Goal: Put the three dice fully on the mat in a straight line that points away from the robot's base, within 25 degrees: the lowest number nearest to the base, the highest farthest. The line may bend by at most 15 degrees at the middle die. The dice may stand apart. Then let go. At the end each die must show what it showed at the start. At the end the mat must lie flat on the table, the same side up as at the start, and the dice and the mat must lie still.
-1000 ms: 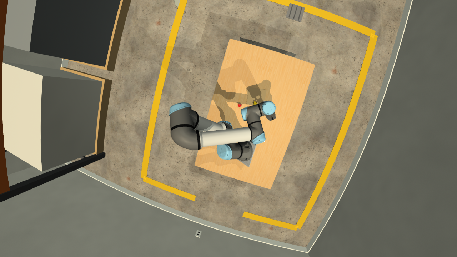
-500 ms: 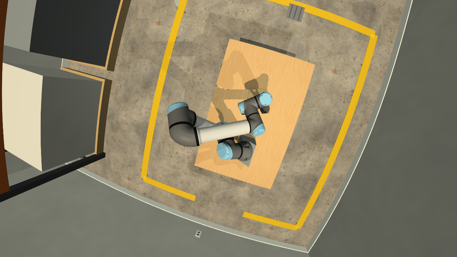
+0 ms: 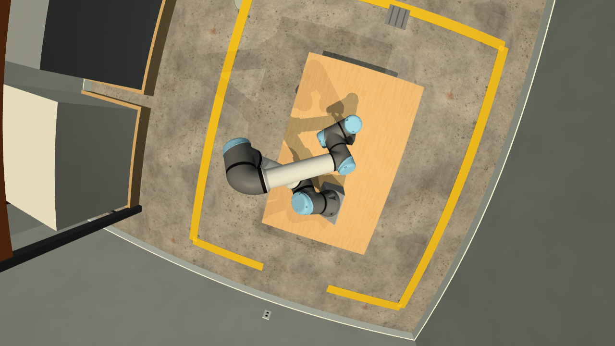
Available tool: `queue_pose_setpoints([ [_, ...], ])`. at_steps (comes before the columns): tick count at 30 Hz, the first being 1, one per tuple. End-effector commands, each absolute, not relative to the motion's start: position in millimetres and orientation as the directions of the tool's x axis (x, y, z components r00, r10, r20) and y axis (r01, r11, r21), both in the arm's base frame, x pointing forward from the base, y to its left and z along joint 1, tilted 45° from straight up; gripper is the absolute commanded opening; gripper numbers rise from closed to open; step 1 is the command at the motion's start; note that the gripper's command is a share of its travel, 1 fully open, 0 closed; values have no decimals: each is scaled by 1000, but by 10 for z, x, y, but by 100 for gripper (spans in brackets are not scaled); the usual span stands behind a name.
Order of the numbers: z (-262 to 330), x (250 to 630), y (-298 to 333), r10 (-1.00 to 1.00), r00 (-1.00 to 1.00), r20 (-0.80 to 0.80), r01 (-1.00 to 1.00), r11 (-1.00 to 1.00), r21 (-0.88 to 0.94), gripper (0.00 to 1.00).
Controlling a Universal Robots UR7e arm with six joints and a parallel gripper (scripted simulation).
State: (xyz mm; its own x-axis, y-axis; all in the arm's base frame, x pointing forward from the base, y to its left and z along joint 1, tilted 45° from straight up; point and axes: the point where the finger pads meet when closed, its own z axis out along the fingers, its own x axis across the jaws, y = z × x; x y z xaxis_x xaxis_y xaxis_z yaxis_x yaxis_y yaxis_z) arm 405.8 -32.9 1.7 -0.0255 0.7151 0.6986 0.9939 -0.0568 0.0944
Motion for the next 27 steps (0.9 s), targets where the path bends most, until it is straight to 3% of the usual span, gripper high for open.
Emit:
queue_pose_setpoints([
  [1,74,4119,-291,710,27,704,994,-96,59,49],
  [27,-39,4116,-161,705,38,708,994,-102,47,49],
])
